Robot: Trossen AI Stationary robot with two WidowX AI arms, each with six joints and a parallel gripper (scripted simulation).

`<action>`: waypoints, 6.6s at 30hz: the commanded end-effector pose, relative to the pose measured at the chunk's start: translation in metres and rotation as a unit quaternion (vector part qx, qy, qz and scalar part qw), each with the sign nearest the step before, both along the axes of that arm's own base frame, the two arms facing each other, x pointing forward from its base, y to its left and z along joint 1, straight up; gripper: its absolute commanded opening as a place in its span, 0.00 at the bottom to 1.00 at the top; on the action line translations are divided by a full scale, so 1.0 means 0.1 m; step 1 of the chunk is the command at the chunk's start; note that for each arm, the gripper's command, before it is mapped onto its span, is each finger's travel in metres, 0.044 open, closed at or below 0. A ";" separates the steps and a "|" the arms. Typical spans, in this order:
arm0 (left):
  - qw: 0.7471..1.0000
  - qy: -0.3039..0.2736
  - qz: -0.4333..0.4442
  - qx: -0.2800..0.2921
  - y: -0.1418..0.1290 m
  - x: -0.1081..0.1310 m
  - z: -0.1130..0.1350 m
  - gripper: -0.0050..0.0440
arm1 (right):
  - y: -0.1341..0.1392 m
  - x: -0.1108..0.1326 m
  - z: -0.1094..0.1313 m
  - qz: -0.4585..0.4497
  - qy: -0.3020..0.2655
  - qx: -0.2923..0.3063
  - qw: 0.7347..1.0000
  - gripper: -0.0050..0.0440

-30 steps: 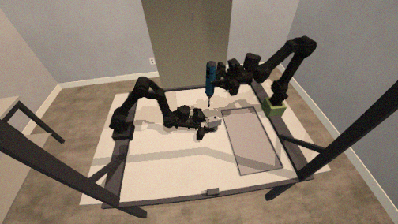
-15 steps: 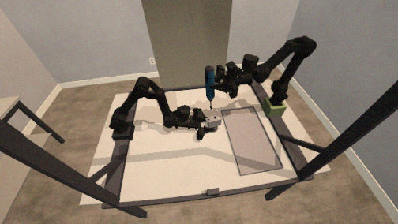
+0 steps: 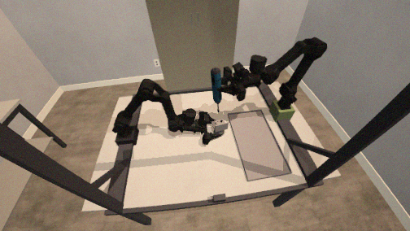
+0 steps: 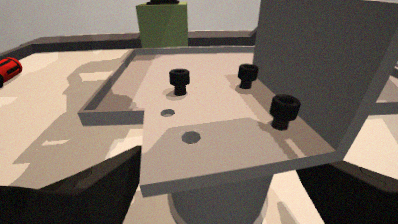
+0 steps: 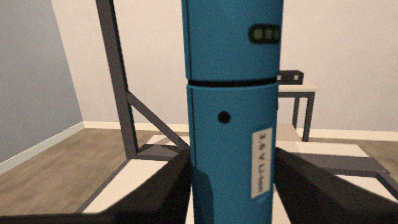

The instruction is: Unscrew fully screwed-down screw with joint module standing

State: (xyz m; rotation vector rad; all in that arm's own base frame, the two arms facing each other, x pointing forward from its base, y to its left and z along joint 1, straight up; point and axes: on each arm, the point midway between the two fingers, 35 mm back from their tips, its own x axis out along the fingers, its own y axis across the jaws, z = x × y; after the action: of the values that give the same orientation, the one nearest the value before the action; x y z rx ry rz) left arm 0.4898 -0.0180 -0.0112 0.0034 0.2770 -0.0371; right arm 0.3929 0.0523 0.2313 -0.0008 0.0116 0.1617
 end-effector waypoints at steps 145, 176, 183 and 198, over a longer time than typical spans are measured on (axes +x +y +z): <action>0.988 0.155 0.000 0.006 -0.06 -0.95 1.77 1.00 | -2.08 -1.69 -2.16 -0.732 0.062 0.676 -0.055 0.43; 0.988 0.155 0.000 0.006 -0.06 -0.95 1.77 1.00 | -2.09 -1.64 -2.56 -0.730 0.061 0.679 -0.051 0.60; 0.988 0.155 0.000 0.006 -0.06 -0.95 1.77 1.00 | -2.11 -1.60 -2.45 -0.724 0.058 0.685 -0.048 0.72; 0.988 0.155 0.000 0.006 -0.06 -0.95 1.77 1.00 | -2.10 -1.57 -1.91 -0.724 0.057 0.686 -0.048 1.00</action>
State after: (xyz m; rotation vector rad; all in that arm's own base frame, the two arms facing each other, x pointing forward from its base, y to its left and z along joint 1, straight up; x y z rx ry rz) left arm 0.3933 -0.0231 0.1558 0.0125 0.6125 -0.0359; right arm 0.2272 -0.1546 0.0161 -2.1375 -0.0348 2.3132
